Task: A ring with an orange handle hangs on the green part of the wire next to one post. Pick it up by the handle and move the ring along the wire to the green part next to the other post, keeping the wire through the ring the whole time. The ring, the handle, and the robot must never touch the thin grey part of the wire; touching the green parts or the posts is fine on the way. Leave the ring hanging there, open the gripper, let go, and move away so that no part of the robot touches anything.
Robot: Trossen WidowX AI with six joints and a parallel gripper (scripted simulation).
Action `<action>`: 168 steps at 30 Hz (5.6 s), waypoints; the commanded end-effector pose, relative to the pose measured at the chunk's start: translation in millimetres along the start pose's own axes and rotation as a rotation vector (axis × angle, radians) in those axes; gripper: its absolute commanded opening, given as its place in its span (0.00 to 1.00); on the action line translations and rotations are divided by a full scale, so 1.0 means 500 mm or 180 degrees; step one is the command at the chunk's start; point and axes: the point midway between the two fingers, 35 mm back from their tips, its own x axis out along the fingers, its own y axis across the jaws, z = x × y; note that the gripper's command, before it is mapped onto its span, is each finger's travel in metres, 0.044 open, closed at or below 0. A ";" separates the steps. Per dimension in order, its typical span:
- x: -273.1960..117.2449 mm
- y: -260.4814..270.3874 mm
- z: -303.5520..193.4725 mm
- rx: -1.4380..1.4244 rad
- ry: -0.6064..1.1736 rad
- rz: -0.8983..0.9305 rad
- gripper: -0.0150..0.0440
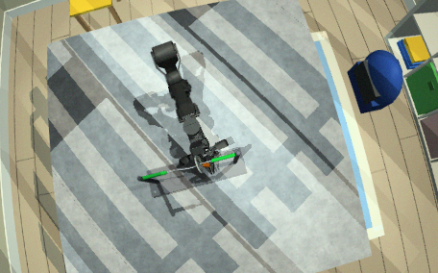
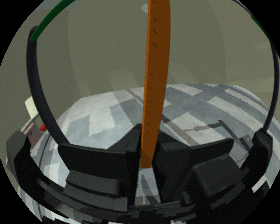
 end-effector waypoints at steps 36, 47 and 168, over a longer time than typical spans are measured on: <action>0.006 0.028 -0.001 -0.0571 0.0020 -0.0384 0.00; 0.010 0.049 -0.005 -0.0565 0.0023 -0.0378 0.00; -0.157 0.085 -0.029 -0.0540 0.0323 -0.0377 0.84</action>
